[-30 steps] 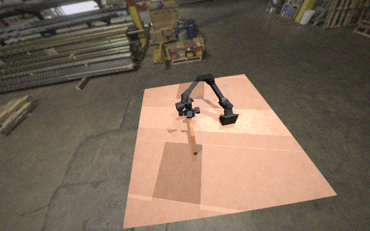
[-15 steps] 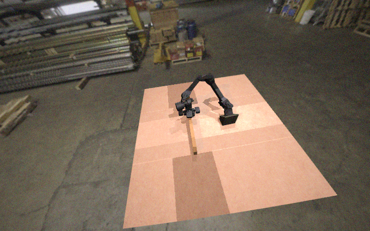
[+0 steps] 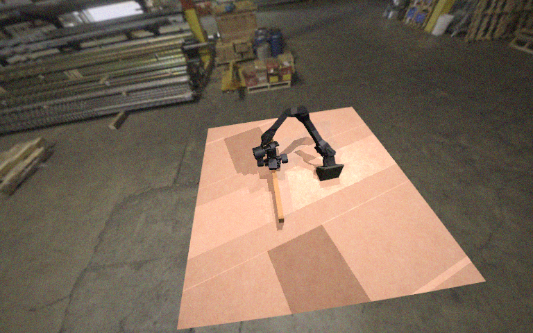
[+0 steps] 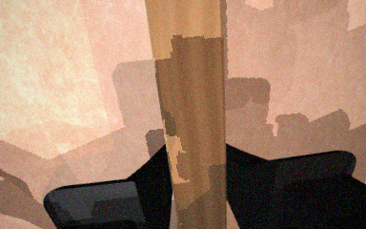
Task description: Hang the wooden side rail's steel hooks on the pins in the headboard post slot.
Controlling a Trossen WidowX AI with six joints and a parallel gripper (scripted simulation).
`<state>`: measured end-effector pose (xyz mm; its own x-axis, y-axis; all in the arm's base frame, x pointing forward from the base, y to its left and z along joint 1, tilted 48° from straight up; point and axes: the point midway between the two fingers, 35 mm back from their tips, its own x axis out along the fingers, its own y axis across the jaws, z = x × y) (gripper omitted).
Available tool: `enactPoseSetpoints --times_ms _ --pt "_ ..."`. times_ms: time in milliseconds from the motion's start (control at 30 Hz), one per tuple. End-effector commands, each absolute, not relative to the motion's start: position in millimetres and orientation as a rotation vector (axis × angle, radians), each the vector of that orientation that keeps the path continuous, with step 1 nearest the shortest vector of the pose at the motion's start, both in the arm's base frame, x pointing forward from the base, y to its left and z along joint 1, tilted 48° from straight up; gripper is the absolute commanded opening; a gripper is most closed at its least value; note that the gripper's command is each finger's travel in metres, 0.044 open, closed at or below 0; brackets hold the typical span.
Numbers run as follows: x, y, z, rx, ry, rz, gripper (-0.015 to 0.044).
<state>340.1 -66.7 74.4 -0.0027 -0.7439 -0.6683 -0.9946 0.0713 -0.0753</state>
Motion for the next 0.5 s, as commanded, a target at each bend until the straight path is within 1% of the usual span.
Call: enactPoseSetpoints --times_ms 0,467 --pt "341.1 -65.9 75.7 -1.732 1.794 0.586 0.0" --pt "341.4 -66.3 77.5 -1.732 1.794 0.586 0.0"
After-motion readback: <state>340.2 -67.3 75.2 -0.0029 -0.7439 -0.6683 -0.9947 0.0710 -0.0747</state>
